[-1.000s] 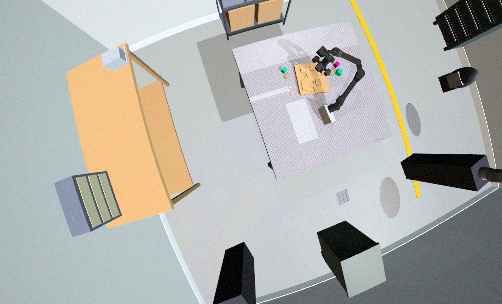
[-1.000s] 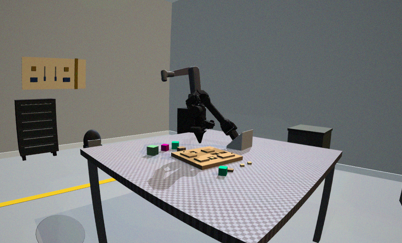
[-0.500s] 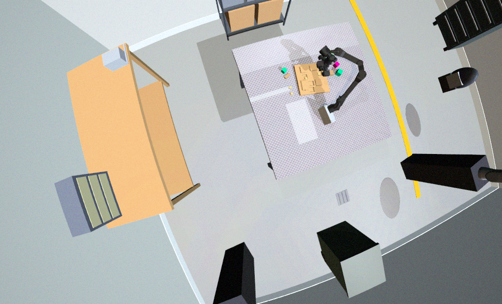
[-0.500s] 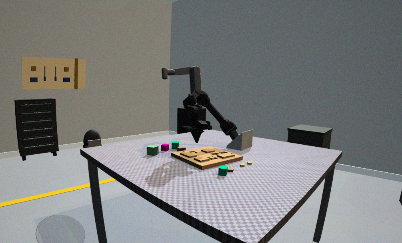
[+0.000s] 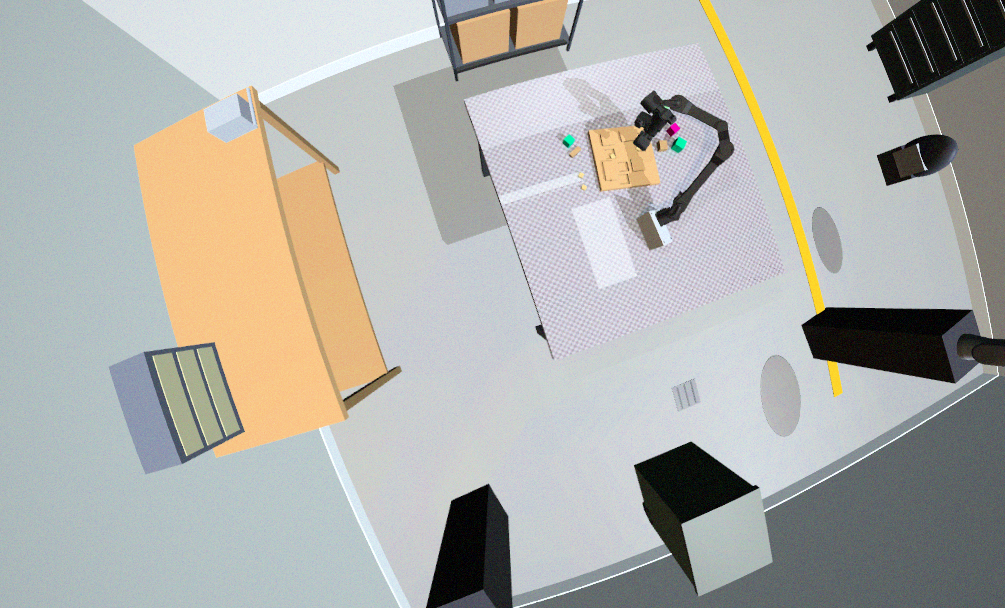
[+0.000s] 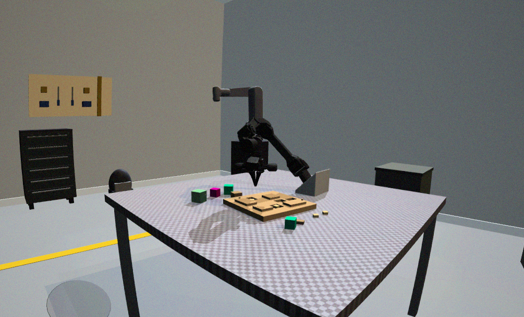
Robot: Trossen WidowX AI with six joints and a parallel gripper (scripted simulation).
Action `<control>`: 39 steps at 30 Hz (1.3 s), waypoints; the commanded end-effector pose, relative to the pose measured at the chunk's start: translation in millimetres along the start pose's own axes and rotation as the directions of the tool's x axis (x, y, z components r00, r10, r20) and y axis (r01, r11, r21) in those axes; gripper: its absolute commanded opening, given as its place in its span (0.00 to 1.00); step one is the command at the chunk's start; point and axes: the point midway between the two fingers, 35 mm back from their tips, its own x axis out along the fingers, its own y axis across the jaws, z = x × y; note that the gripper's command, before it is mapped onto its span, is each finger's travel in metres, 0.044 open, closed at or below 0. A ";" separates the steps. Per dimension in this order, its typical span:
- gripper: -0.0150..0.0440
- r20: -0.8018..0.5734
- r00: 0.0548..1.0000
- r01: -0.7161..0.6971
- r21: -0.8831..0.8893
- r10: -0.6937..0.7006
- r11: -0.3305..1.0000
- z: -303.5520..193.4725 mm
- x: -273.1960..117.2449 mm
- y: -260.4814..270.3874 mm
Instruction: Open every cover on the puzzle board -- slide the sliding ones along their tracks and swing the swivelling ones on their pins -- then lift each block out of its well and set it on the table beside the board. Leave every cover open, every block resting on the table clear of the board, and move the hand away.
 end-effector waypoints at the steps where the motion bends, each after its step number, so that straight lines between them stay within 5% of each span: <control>1: 0.25 -0.012 1.000 0.019 0.754 -0.016 0.657 -6.3 1.5 -6.0; 10: 0.25 -0.013 1.000 0.017 0.972 -0.017 0.234 -8.1 1.9 -8.6; 19: 0.25 -0.015 1.000 0.010 0.970 -0.019 -0.242 -10.0 2.2 -11.3; 30: 0.25 -0.017 1.000 -0.004 0.674 -0.021 -0.739 -12.3 2.7 -14.5; 39: 0.25 -0.019 1.000 -0.017 0.256 -0.022 -0.967 -13.9 3.0 -16.6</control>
